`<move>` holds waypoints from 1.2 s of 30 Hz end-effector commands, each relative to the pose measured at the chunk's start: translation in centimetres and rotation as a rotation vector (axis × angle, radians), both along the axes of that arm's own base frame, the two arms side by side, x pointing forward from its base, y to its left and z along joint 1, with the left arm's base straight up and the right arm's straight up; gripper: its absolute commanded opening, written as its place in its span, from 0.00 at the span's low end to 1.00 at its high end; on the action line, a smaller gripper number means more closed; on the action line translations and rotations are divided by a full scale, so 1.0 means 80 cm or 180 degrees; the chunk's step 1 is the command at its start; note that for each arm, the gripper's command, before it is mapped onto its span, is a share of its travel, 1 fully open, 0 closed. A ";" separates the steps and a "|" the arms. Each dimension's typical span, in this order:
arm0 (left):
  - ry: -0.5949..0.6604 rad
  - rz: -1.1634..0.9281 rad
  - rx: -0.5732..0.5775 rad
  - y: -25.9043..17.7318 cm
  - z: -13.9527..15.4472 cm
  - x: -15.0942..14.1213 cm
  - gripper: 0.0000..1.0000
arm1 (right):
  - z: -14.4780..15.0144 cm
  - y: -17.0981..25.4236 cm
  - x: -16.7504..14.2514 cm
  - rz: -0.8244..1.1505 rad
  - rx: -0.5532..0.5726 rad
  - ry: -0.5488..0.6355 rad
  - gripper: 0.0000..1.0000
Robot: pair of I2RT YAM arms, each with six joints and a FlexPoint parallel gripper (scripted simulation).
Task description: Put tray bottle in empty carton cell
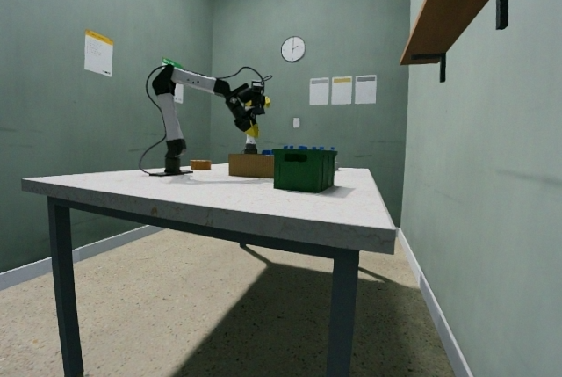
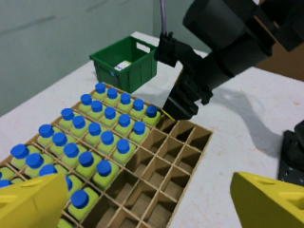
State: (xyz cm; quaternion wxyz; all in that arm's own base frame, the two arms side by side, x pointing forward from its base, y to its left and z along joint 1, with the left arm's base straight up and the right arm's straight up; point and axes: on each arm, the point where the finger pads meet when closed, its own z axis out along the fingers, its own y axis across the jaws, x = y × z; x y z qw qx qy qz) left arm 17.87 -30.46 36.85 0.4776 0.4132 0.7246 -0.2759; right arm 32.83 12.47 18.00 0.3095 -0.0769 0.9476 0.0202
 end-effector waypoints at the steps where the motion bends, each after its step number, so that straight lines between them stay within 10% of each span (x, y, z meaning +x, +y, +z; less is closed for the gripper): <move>1: -0.0093 -0.0076 -0.0120 -0.004 0.025 -0.006 0.87 | 0.010 -0.002 -0.003 0.0380 -0.0067 0.0382 0.78; 36: -0.0093 -0.0076 -0.0120 -0.004 0.025 -0.006 0.87 | 0.031 -0.013 0.024 0.0501 -0.0093 0.0520 0.78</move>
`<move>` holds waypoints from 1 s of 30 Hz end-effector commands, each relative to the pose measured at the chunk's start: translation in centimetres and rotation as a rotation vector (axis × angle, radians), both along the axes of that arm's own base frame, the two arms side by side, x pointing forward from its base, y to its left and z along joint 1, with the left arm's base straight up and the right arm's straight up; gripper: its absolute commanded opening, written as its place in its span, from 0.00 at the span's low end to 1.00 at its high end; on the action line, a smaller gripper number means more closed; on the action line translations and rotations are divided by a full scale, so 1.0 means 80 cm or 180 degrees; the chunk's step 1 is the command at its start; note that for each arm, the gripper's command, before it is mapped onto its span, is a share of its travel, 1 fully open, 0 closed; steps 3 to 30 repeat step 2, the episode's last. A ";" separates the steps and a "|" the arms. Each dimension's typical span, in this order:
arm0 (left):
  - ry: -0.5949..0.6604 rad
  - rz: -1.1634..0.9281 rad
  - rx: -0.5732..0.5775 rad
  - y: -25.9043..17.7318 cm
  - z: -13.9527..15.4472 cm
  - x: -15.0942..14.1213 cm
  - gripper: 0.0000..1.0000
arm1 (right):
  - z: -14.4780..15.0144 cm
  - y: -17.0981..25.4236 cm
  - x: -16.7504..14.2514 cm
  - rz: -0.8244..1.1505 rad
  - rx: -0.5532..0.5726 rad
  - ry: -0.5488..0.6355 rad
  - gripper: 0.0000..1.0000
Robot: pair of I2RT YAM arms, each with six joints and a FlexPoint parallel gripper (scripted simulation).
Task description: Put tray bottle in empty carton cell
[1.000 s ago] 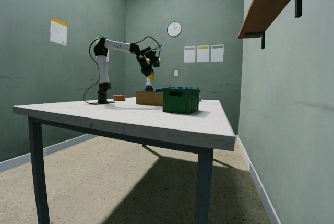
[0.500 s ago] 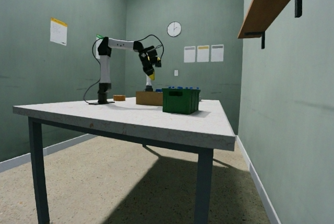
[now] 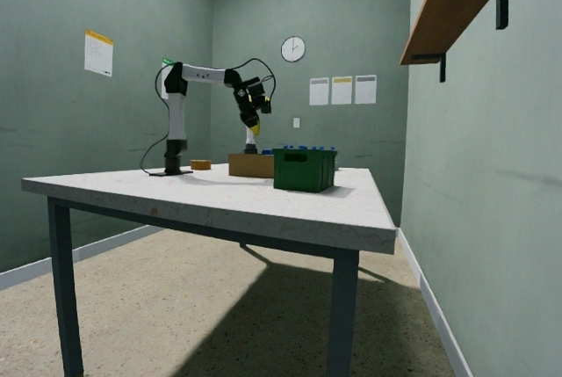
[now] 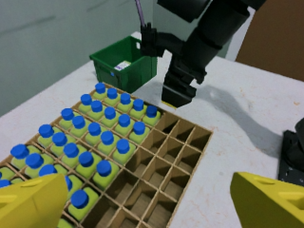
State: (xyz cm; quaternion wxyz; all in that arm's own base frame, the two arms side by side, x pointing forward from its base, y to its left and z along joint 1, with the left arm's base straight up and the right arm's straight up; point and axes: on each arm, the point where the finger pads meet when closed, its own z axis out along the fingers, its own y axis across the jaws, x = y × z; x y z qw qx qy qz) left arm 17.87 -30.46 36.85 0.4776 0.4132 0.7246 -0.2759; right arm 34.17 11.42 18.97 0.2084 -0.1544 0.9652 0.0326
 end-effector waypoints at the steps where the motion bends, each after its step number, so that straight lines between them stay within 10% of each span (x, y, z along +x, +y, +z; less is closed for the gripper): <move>1: -0.0093 -0.0076 -0.0120 -0.004 0.025 -0.006 0.87 | 0.019 0.000 0.007 0.0002 0.0046 -0.0119 0.78; 30: -0.0093 -0.0076 -0.0120 -0.004 0.025 -0.006 0.87 | 0.019 0.000 0.007 0.0002 0.0046 -0.0119 0.78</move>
